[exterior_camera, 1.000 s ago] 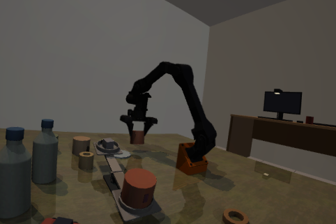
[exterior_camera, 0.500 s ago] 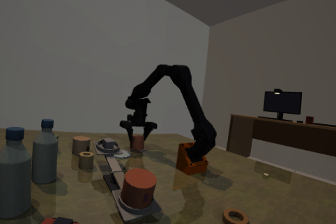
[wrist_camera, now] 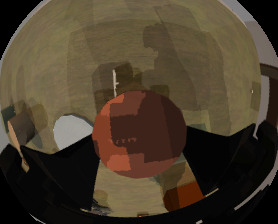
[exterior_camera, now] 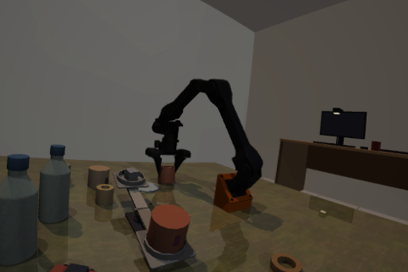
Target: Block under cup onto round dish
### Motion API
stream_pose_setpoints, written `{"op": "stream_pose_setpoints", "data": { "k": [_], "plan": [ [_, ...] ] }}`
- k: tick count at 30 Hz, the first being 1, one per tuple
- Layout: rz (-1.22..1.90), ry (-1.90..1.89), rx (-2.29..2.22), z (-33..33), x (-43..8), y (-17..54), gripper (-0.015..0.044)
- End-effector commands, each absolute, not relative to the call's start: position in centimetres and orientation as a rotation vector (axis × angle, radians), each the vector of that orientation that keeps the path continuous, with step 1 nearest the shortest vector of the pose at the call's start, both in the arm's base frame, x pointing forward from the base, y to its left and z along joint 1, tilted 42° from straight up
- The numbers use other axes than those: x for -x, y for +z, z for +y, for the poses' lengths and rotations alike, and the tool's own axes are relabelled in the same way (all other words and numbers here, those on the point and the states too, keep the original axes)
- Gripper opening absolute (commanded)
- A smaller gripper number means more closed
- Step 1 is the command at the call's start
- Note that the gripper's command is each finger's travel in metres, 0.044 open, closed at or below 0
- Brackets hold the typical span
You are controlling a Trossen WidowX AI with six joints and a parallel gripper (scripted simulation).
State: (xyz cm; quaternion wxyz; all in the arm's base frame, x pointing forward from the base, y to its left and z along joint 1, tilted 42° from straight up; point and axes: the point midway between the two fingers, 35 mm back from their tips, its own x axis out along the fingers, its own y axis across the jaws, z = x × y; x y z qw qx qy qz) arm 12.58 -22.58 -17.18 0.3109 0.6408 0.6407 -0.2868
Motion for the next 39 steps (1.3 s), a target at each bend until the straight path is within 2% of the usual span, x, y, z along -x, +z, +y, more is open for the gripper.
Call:
{"op": "stream_pose_setpoints", "data": {
  "k": [1,5,8,14,18,21,32,39],
  "plan": [
    [1.69,-0.757,-1.691,-22.6,-12.6,-17.2,0.0341],
    [1.689,-0.758,-1.692,-23.4,-12.6,-16.3,0.044],
    [1.685,-0.762,-1.697,-25.8,-12.5,-13.4,0.044],
    [1.685,-0.762,-1.698,-26.0,-12.5,-13.1,0.044],
    [1.685,-0.764,-1.662,-25.8,-14.0,-12.5,0.0335],
    [1.681,-0.739,-1.619,-25.1,-17.4,-10.7,0.026],
    [1.696,-0.52,-1.536,-17.5,-30.6,-0.8,0.026],
    [1.701,-0.498,-1.531,-16.5,-31.5,0.2,0.026]
  ]
}}
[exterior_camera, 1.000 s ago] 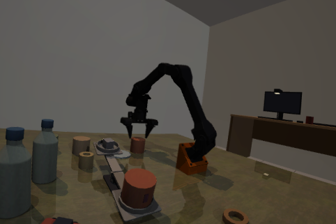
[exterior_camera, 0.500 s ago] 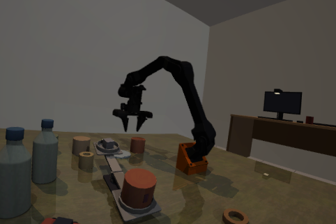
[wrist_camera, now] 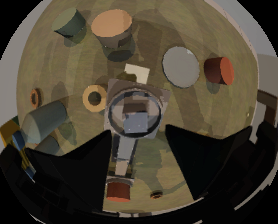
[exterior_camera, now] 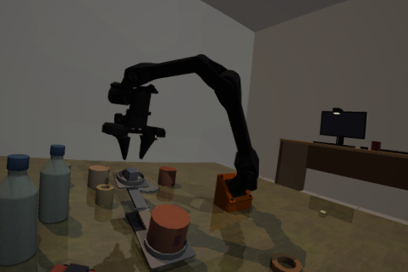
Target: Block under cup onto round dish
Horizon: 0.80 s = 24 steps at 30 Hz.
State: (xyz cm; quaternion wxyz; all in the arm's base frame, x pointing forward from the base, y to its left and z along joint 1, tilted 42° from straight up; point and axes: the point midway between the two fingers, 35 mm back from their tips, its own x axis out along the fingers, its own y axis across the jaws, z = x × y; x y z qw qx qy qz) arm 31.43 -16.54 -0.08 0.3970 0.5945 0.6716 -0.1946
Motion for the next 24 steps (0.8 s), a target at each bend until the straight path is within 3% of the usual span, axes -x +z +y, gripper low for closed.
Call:
{"op": "stream_pose_setpoints", "data": {
  "k": [1,24],
  "plan": [
    [1.701,-0.497,-1.531,-16.4,-31.5,0.1,0.026],
    [1.701,-0.496,-1.532,-13.8,-31.7,-2.8,0.026]
  ]
}}
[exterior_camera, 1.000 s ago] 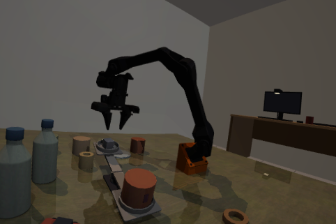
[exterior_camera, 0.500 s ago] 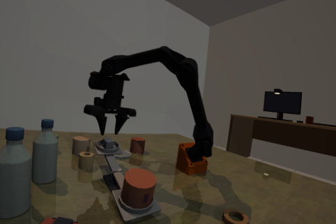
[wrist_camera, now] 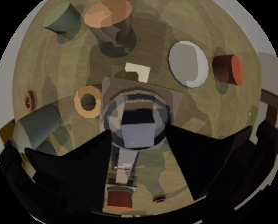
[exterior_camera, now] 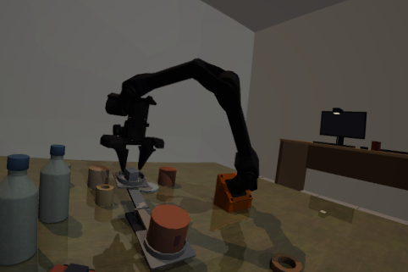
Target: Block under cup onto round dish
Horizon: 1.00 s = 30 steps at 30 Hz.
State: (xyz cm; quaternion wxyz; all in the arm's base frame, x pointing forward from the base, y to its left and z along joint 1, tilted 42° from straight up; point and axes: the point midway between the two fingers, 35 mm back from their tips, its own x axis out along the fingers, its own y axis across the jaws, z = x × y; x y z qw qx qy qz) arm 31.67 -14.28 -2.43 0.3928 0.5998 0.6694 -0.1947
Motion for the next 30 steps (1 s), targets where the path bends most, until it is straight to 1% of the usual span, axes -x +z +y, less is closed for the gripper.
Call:
{"op": "stream_pose_setpoints", "data": {
  "k": [1,9,13,21,25,30],
  "plan": [
    [1.701,-0.496,-1.532,-13.7,-31.7,-3.0,0.026],
    [1.701,-0.495,-1.532,-13.0,-31.7,-3.7,0.026],
    [1.701,-0.495,-1.532,-13.0,-31.7,-3.7,0.0155],
    [1.701,-0.495,-1.532,-13.0,-31.7,-3.7,0.0102],
    [1.699,-0.491,-1.53,-13.3,-31.7,-3.5,0.0],
    [1.698,-0.49,-1.528,-14.6,-31.9,-2.2,0.0]
  ]
}}
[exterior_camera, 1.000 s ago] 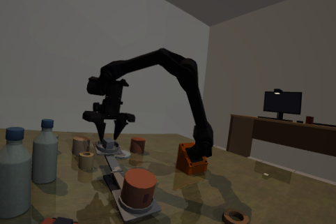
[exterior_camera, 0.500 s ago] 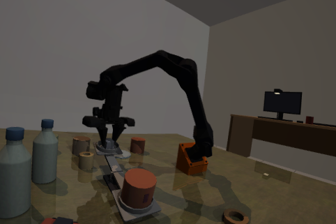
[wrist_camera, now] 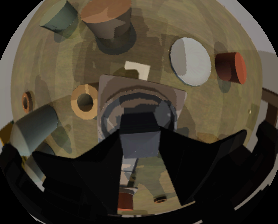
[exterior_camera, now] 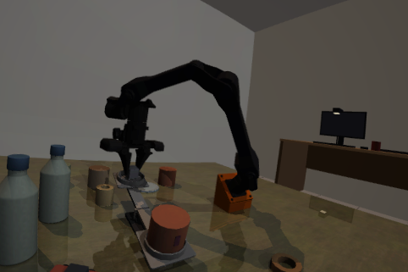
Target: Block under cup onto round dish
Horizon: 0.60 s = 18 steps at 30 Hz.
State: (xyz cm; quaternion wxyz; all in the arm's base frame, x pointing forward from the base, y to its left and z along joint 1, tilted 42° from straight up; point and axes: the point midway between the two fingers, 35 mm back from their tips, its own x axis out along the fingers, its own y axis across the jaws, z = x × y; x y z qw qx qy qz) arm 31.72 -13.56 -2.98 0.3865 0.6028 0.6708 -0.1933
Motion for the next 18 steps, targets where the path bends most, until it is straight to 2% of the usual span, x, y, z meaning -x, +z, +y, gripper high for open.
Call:
{"op": "stream_pose_setpoints", "data": {
  "k": [1,18],
  "plan": [
    [1.698,-0.491,-1.528,-14.9,-31.9,-1.9,0.0],
    [1.701,-0.499,-1.53,-19.3,-31.3,3.4,0.0]
  ]
}}
